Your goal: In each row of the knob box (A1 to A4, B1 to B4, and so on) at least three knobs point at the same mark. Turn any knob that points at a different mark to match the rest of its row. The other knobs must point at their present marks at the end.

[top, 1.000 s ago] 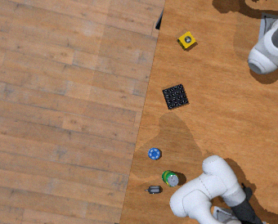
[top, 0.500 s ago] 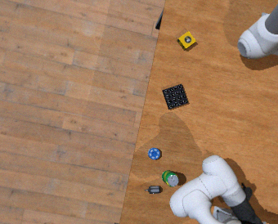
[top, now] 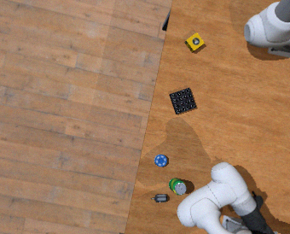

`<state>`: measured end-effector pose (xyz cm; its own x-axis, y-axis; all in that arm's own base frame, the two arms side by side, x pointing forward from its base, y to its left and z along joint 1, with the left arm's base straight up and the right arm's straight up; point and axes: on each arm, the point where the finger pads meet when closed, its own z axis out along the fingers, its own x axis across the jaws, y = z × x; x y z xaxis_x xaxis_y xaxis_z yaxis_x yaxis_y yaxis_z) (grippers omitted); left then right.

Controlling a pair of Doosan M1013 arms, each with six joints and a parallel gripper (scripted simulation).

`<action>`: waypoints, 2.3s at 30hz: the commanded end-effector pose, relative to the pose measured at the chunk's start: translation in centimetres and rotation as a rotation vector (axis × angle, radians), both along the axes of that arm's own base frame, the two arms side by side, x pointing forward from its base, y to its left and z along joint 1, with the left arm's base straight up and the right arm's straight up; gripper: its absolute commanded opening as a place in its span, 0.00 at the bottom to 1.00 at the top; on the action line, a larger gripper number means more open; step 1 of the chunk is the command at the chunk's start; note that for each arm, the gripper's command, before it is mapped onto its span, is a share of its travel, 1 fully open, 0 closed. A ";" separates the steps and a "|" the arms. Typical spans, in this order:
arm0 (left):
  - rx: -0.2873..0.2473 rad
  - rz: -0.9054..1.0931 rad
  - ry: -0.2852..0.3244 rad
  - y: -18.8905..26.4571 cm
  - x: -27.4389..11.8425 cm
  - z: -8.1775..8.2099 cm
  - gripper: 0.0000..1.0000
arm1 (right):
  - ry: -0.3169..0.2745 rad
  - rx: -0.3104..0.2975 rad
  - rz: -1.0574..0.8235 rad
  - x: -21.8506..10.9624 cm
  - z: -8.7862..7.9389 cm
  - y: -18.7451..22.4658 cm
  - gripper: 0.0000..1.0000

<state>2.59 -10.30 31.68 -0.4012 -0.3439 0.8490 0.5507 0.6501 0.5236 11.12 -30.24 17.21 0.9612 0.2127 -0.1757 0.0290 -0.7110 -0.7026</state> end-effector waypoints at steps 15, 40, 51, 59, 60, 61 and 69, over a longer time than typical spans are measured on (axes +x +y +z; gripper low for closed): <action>0.000 0.000 0.000 0.0 0.0 0.0 1.00 | -0.149 0.019 -0.151 -6.2 -0.9 -1.8 1.00; 0.000 0.000 0.000 0.0 0.0 0.0 1.00 | -0.213 0.013 -0.216 -9.0 -1.3 -2.2 1.00; -0.006 0.000 -0.033 -0.6 0.5 -0.7 1.00 | -0.214 0.013 -0.218 -9.1 -1.3 -2.2 1.00; -0.055 0.017 -0.282 -5.5 4.6 -6.3 1.00 | -0.214 0.013 -0.218 -9.1 -1.3 -2.2 1.00; -0.062 0.020 -0.311 -6.2 5.1 -7.0 1.00 | -0.214 0.013 -0.218 -9.1 -1.3 -2.2 1.00; -0.068 0.024 -0.340 -6.8 5.7 -7.6 1.00 | -0.214 0.013 -0.218 -9.1 -1.3 -2.2 1.00; -0.122 0.067 -0.554 -12.2 10.3 -12.2 1.00 | -0.214 0.013 -0.218 -9.1 -1.3 -2.2 1.00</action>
